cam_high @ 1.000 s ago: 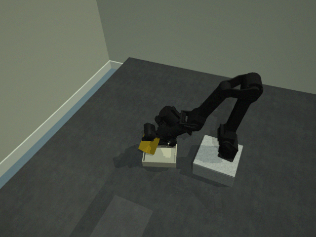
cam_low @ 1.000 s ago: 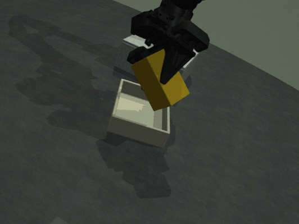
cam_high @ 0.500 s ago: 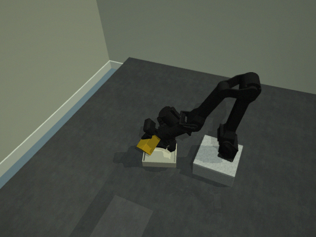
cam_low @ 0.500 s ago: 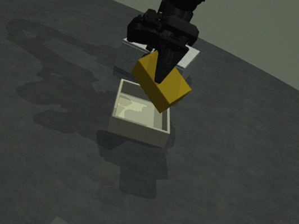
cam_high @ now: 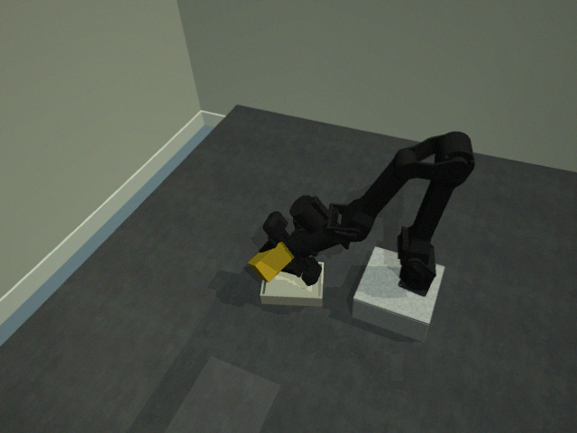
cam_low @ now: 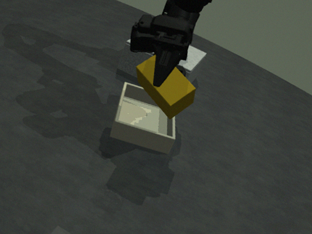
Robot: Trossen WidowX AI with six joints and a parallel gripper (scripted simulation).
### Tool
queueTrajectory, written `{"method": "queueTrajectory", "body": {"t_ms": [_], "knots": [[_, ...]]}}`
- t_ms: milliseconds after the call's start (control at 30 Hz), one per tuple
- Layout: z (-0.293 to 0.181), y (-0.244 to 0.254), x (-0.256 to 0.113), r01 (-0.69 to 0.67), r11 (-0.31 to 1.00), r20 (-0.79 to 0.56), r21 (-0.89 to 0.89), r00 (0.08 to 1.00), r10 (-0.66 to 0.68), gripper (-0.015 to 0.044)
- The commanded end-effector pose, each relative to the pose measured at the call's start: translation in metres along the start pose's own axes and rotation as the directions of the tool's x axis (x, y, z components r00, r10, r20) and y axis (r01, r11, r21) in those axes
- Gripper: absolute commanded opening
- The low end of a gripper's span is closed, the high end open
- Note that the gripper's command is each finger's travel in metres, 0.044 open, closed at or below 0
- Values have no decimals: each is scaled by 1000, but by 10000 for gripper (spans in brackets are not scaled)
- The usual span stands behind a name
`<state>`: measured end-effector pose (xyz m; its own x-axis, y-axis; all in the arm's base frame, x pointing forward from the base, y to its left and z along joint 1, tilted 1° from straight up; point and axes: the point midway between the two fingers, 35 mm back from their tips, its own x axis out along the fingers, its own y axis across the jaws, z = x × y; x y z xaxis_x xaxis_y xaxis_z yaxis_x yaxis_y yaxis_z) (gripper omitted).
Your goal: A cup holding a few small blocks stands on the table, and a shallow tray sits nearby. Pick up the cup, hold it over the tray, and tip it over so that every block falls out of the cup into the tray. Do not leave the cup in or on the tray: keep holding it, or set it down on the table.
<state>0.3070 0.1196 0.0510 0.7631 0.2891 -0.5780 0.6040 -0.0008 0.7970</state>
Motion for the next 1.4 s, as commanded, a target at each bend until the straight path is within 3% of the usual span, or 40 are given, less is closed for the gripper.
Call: {"method": "queueTrajectory", "body": {"t_ms": [0, 667, 1367], "knots": [[0, 2, 1, -7, 995, 2, 95, 1000, 7, 0], [0, 0, 5, -7, 862, 2, 507, 1000, 7, 0], [0, -2, 9, -5, 548, 2, 836, 1000, 7, 0]]}}
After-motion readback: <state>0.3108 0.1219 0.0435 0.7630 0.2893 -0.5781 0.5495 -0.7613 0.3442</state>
